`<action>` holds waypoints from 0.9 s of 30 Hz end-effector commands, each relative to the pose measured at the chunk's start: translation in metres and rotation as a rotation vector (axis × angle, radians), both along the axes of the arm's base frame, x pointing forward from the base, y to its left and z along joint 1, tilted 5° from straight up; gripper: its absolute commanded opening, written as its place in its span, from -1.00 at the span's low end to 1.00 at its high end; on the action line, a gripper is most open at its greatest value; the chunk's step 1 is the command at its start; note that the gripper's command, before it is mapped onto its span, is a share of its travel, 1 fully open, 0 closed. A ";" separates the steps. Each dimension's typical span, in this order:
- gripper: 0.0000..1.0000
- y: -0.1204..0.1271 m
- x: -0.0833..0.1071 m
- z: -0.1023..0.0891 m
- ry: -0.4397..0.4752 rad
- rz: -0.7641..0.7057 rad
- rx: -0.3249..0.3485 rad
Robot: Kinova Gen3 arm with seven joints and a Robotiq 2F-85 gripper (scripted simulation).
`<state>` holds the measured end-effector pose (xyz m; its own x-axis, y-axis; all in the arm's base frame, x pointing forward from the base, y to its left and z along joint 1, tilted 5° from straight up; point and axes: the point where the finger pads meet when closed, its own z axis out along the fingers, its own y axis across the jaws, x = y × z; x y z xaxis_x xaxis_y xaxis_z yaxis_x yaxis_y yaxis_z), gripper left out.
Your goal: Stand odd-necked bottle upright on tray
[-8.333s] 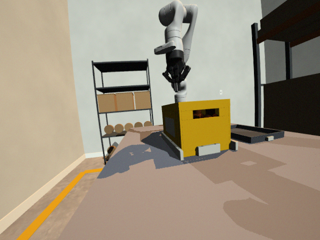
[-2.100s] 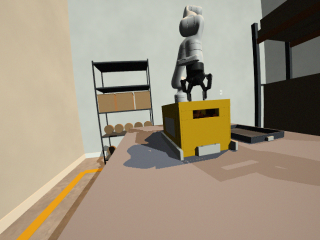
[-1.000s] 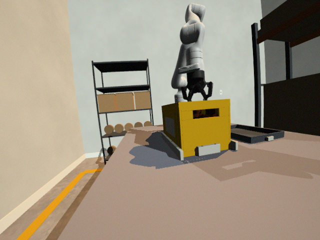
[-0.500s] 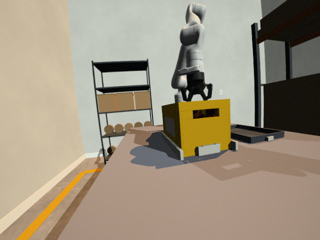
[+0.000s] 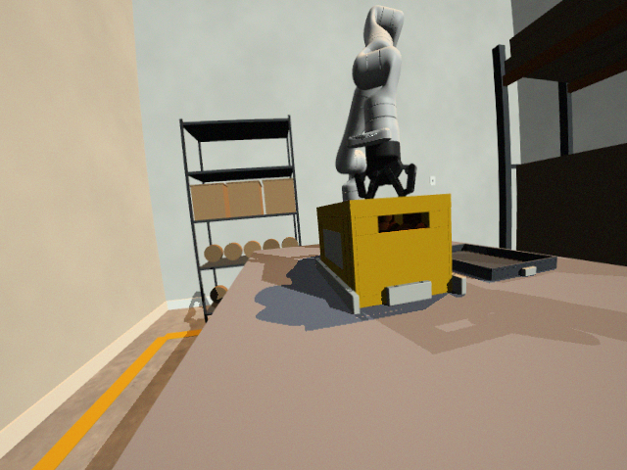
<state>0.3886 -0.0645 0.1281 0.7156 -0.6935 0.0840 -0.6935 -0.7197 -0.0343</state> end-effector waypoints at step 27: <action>-1.00 0.000 0.000 0.000 -0.001 0.000 0.000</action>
